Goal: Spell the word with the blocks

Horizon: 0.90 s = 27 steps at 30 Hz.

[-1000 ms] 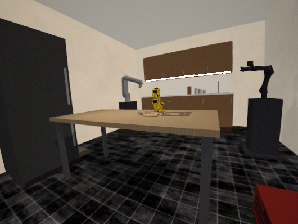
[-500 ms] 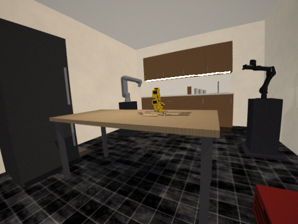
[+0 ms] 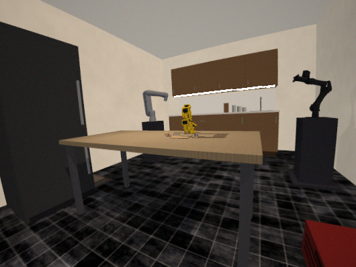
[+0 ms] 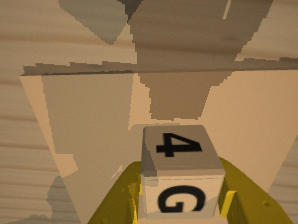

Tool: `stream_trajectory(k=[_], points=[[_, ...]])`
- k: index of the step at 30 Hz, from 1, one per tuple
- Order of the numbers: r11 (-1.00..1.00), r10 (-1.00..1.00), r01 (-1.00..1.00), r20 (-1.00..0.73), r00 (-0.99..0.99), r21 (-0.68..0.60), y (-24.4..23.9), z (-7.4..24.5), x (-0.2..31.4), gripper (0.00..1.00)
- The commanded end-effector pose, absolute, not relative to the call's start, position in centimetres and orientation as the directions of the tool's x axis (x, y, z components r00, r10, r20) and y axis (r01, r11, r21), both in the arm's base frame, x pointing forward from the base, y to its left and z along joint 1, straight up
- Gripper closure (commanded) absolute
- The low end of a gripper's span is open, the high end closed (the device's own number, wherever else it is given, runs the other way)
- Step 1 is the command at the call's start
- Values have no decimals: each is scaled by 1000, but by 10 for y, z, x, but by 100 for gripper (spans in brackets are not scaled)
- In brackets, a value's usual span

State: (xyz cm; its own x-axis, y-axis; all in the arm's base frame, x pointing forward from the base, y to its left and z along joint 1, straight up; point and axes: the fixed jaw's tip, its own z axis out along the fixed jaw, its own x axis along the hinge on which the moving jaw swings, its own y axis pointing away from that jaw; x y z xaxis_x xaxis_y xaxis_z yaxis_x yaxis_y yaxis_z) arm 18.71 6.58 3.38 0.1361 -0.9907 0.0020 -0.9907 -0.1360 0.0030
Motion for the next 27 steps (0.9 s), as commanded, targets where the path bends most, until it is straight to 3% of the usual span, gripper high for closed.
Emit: stream_trajectory(k=[1, 27], points=[[-135, -991, -989, -12, 136, -60, 68, 41, 195, 100], [-135, -991, -989, -12, 136, -60, 68, 32, 195, 100]])
